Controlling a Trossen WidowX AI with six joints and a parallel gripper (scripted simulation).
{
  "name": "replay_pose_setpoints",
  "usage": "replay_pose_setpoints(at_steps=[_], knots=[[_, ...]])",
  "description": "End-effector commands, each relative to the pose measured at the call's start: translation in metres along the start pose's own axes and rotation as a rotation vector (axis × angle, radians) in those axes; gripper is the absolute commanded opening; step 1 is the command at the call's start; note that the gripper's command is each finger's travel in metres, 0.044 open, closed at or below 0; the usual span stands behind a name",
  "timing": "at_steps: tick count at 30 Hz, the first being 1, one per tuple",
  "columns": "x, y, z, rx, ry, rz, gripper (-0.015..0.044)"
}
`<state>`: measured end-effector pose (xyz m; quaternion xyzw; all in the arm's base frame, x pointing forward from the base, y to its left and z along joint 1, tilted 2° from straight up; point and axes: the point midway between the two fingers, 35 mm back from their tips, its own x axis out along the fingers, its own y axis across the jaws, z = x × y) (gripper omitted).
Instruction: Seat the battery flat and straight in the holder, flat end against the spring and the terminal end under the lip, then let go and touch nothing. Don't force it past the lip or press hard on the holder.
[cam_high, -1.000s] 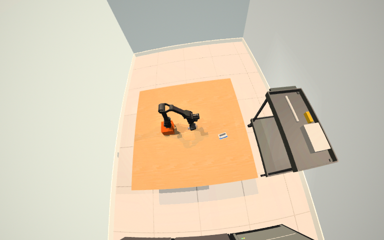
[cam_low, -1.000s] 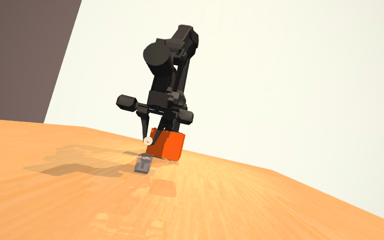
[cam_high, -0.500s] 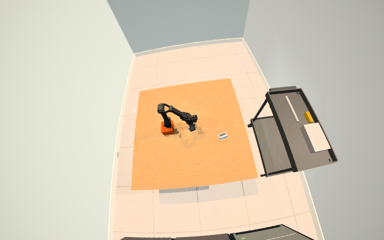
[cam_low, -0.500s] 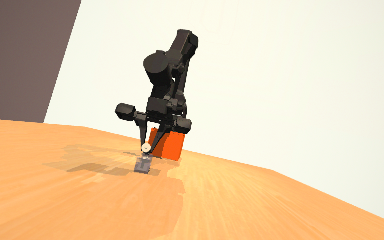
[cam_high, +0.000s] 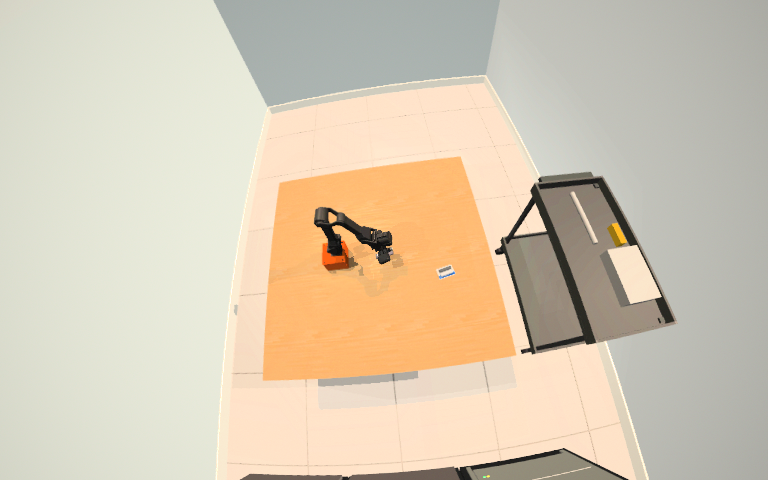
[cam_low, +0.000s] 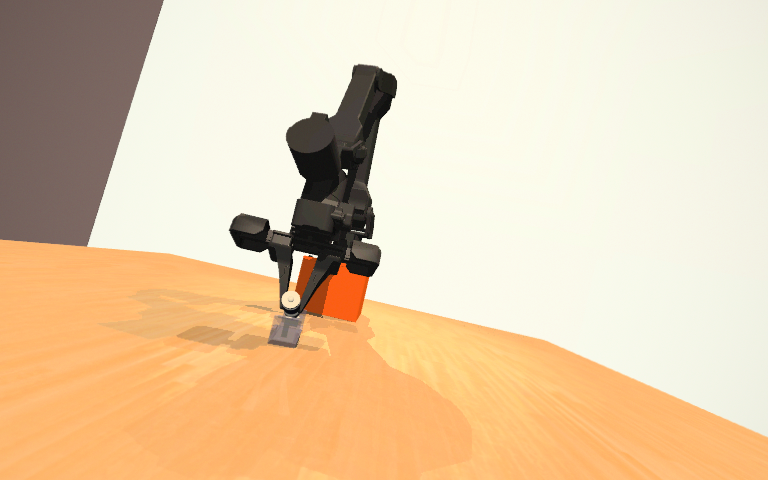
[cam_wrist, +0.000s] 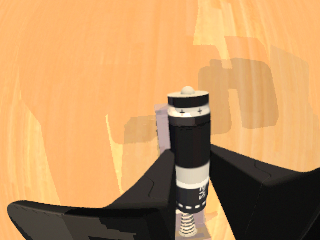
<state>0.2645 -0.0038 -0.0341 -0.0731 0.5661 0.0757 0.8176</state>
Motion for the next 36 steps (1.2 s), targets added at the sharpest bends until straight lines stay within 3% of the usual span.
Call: replay_pose_setpoints(at_steps=[1, 22, 36], knots=[[0.002, 0.001, -0.004, -0.004, -0.024, 0.006, 0.0063], [0.005, 0.002, -0.013, -0.007, -0.160, 0.004, 0.0063], [0.005, 0.002, -0.023, -0.007, -0.167, 0.000, 0.0063]])
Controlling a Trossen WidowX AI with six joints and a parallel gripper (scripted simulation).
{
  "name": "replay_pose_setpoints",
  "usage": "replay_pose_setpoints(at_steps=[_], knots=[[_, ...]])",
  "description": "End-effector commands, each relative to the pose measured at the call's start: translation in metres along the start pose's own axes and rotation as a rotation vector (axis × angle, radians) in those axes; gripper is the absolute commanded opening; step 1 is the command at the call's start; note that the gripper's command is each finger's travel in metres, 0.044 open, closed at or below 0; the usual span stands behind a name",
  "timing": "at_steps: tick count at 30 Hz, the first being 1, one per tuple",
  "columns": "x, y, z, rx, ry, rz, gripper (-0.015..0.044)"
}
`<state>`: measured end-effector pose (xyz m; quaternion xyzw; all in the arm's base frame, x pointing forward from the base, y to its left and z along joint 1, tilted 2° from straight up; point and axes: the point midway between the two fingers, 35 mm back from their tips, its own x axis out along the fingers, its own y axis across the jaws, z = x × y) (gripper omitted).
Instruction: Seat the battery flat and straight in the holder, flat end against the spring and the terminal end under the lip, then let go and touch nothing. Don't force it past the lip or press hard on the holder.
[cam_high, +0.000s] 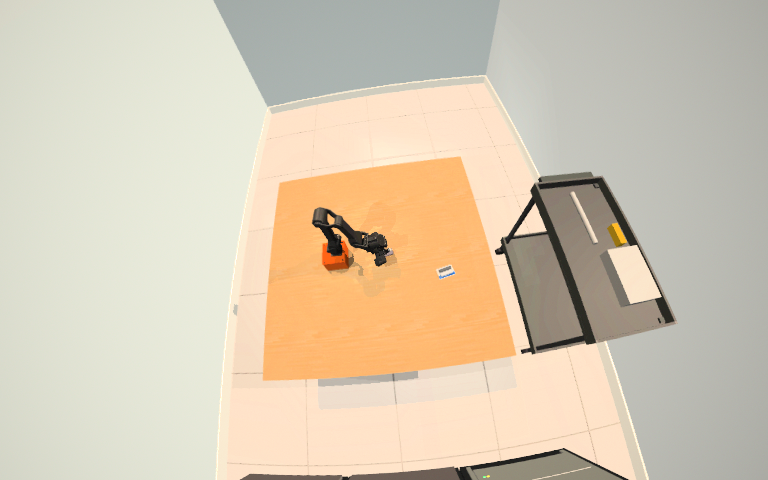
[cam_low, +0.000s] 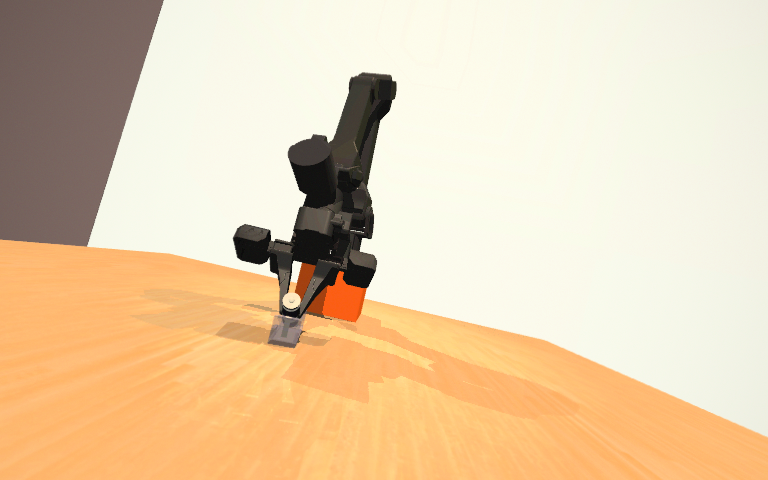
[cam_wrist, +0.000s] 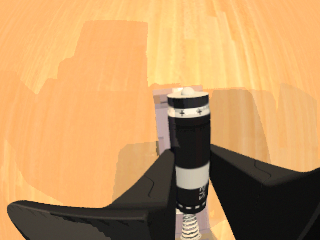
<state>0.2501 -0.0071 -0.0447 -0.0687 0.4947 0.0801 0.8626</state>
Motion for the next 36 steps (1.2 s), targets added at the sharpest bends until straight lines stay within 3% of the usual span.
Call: replay_pose_setpoints(at_steps=[1, 36], knots=[[-0.001, 0.002, -0.006, -0.005, 0.002, 0.004, 0.0063], [-0.008, 0.002, -0.018, -0.003, 0.019, -0.008, 0.0063]])
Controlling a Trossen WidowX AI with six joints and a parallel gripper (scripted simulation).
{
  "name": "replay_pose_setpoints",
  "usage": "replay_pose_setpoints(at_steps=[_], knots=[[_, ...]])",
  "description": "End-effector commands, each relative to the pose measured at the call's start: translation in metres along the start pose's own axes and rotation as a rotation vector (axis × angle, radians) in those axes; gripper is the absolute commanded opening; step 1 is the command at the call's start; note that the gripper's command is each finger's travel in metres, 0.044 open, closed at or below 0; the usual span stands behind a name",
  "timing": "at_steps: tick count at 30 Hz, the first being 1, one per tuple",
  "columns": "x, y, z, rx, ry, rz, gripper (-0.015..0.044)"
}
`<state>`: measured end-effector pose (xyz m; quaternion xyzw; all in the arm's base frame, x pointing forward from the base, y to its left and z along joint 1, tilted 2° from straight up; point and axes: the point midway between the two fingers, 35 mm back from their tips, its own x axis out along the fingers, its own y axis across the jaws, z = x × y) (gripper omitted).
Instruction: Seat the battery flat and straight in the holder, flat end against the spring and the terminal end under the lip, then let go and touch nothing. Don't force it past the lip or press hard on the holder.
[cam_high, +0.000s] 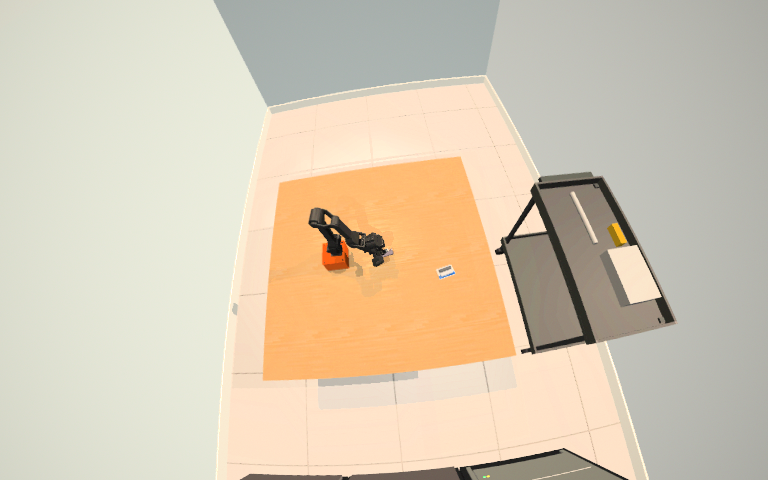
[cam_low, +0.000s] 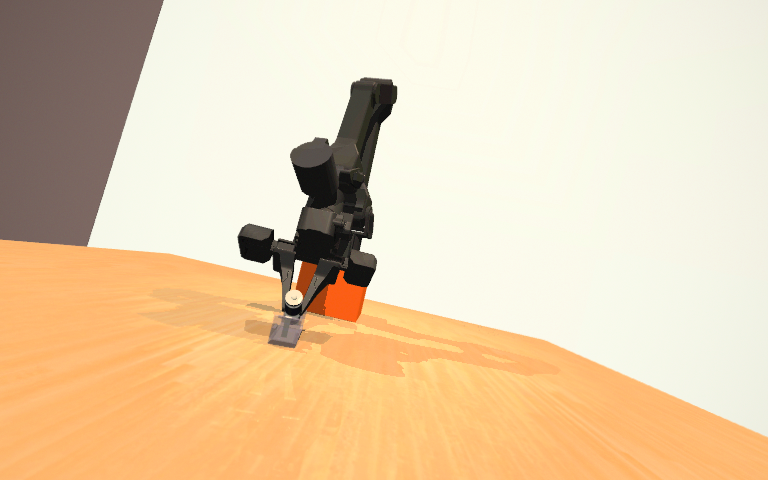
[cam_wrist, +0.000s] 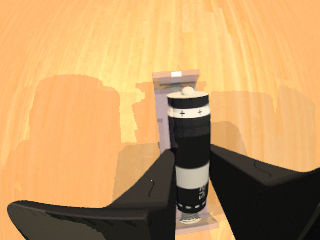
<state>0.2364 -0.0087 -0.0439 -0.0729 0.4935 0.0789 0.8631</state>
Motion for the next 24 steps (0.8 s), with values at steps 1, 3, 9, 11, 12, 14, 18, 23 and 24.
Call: replay_pose_setpoints(at_steps=[1, 3, 9, 11, 12, 14, 18, 23, 24], knots=[[-0.0001, 0.0011, -0.0066, 0.003, 0.020, -0.001, 0.0063], [-0.0001, 0.0011, -0.0069, 0.002, 0.020, -0.001, 0.0063], [0.0015, 0.0009, -0.0058, 0.005, 0.038, 0.001, 0.0063], [0.0023, 0.0009, -0.0052, 0.005, 0.048, 0.003, 0.0063], [0.0028, 0.0010, -0.0050, 0.005, 0.054, 0.003, 0.0063], [0.0036, 0.0010, -0.0045, 0.005, 0.065, 0.005, 0.0063], [0.0052, 0.0006, -0.0035, 0.006, 0.087, 0.006, 0.0063], [0.0071, 0.0006, -0.0026, 0.007, 0.116, 0.009, 0.0063], [0.0074, 0.0006, -0.0024, 0.007, 0.122, 0.009, 0.0063]])
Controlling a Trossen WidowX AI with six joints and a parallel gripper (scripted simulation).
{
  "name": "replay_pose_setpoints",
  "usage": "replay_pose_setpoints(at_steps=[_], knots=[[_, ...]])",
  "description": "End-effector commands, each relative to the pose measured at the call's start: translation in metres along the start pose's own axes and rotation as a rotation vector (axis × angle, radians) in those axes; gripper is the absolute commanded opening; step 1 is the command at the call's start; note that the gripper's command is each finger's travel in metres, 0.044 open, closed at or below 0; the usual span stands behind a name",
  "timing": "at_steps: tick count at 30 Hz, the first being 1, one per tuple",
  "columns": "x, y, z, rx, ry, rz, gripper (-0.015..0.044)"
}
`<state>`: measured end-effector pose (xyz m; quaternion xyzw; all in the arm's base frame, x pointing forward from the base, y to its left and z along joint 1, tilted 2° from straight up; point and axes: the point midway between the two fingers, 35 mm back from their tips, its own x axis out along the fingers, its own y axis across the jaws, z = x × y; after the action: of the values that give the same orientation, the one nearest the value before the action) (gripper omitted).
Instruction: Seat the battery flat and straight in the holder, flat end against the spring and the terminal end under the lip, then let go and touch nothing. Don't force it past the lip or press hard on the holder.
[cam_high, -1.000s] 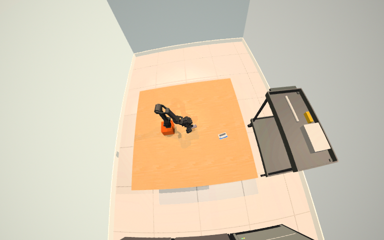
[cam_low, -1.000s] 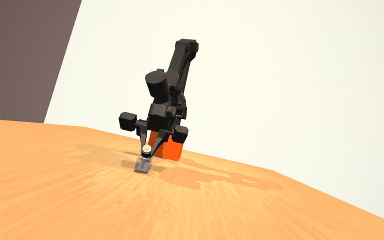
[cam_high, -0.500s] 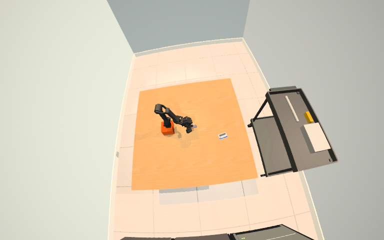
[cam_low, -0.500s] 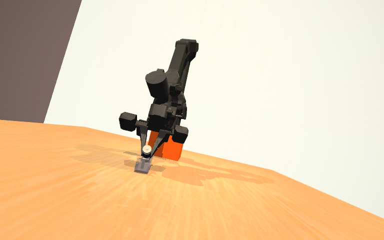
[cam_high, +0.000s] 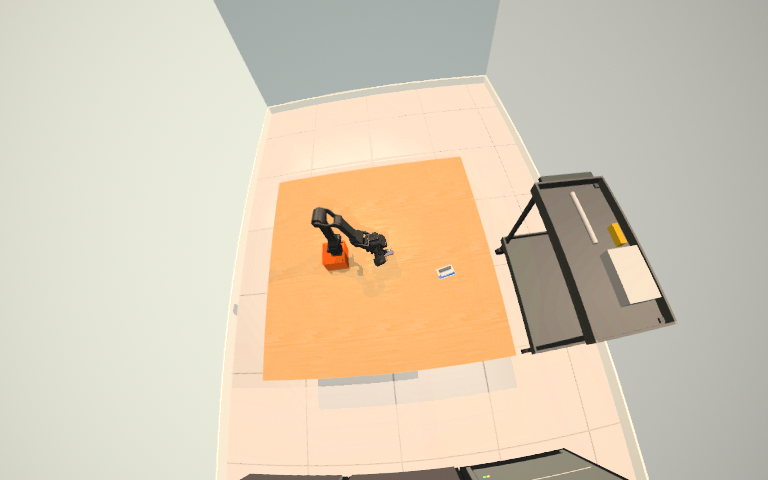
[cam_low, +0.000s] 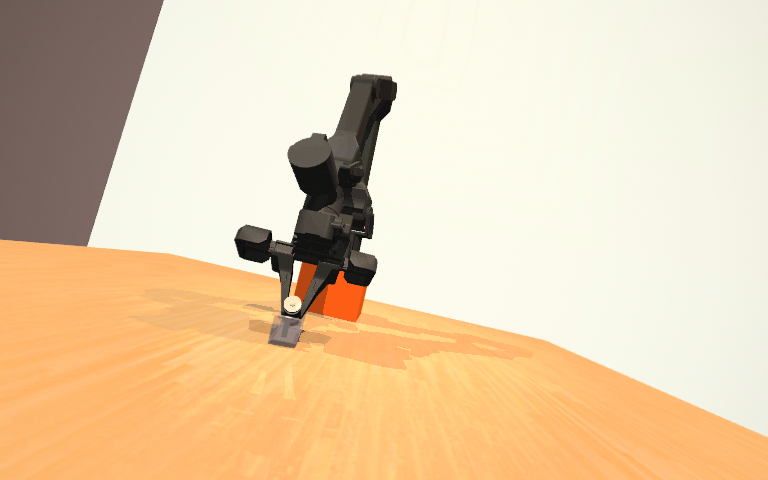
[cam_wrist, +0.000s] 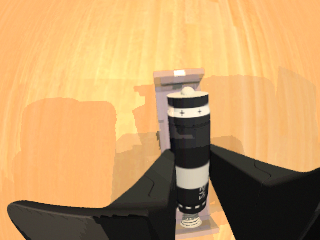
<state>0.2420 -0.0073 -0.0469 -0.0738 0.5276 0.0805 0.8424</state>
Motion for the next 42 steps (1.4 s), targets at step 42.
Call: replay_pose_setpoints(at_steps=[42], knots=[[0.0114, 0.0000, -0.0006, 0.009, 0.300, 0.012, 0.0063]])
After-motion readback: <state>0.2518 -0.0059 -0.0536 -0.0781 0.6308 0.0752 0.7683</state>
